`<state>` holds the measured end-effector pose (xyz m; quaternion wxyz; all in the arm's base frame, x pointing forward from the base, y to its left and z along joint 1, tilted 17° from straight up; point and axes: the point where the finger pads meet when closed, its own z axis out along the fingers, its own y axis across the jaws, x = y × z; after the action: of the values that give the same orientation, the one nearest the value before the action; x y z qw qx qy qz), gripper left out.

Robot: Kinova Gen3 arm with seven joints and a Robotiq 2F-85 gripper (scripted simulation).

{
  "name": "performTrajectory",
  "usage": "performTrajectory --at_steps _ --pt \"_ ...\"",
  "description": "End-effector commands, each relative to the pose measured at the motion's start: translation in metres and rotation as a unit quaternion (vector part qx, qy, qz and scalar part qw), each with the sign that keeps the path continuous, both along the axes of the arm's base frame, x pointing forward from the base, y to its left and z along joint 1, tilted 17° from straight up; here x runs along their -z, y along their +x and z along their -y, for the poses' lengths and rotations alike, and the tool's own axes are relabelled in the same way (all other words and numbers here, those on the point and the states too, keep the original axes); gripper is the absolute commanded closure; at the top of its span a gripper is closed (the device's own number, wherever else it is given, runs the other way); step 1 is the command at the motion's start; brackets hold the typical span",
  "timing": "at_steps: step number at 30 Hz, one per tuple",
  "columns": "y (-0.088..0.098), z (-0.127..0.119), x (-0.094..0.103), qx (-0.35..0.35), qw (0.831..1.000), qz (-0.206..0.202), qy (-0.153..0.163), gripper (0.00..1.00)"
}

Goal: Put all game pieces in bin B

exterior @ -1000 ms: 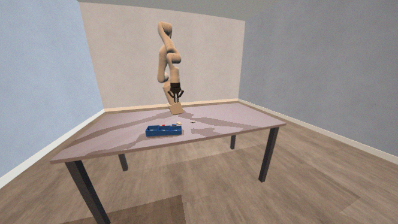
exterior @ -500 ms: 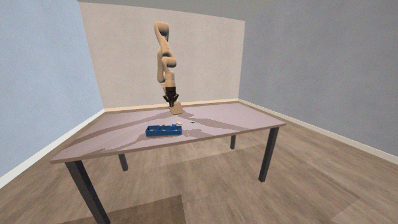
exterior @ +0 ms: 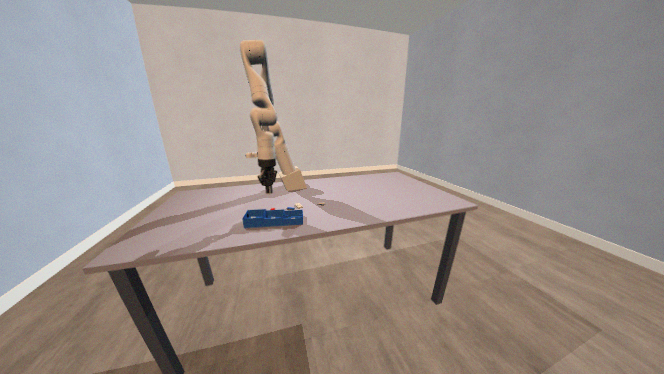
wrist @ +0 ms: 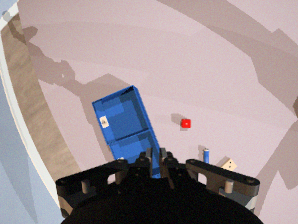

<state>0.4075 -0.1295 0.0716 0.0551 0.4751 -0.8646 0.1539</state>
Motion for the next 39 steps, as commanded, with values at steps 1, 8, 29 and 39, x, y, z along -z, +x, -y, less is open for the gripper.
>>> performTrajectory --at_steps 1,8,29,39 --pt "0.0 0.043 0.009 -0.066 0.997 -0.04 0.013 0.91" --pt "0.011 0.085 0.02 -0.213 0.974 -0.081 0.002 0.91" --pt "0.011 0.085 0.02 -0.592 0.78 -0.204 -0.008 0.91" --pt "0.011 0.085 0.02 -0.758 0.601 -0.253 -0.016 0.91"
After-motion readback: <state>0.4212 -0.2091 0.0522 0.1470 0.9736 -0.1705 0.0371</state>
